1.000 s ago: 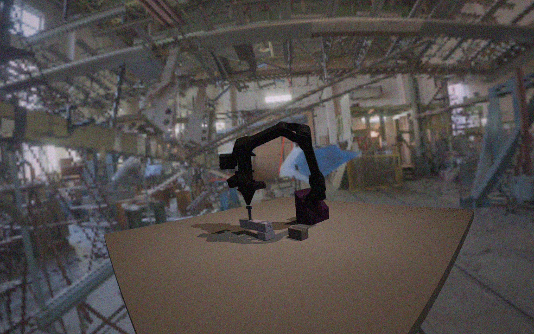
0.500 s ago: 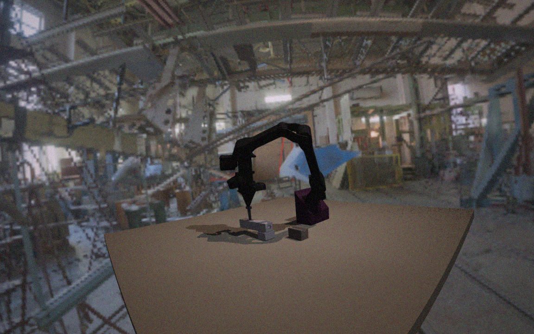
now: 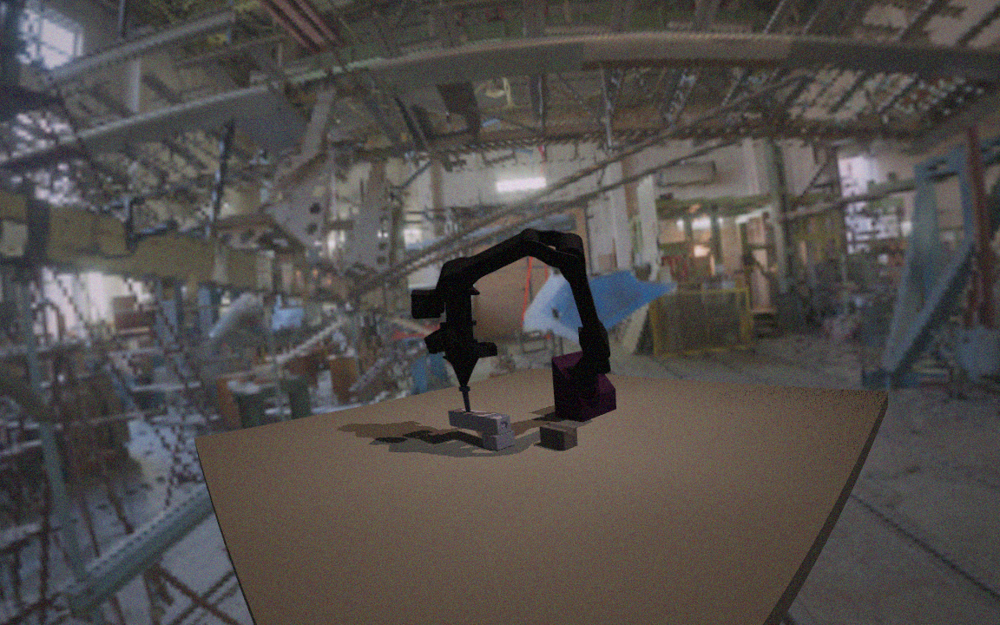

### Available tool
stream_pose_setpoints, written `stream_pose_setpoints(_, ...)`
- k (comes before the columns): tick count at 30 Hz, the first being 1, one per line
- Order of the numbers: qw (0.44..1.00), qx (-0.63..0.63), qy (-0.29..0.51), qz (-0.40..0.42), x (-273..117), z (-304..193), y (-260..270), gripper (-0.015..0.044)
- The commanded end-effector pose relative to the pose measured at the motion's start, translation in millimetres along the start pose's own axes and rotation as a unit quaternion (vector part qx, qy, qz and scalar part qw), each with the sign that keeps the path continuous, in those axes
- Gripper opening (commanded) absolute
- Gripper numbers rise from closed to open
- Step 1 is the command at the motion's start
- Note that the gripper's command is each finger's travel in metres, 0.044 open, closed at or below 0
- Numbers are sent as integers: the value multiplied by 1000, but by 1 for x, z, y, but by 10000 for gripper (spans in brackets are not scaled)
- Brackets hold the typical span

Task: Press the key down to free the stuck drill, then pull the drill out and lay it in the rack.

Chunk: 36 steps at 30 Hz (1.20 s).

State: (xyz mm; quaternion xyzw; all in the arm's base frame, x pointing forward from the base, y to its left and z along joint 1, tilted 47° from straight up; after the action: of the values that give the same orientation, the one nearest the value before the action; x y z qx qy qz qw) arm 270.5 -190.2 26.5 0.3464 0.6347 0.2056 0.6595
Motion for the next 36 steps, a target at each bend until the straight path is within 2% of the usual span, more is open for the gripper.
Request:
stream_pose_setpoints(1, 1000, 2, 12, 3, 10, -2, 0, 0)
stream_pose_setpoints(36, 1000, 2, 12, 4, 22, -8, 1, 0)
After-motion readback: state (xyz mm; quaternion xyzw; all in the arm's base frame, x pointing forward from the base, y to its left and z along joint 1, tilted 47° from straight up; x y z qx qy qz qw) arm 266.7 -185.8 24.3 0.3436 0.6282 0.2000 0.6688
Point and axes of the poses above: the point midway between the two fingers, 35 mm back from their tips, its own x axis out along the fingers, its own y axis across the jaws, z = x × y, the point moved 8 cm from there along -x, back along the fingers, and after that the axes turned 7 degrees about x, right-handed, at the moved point
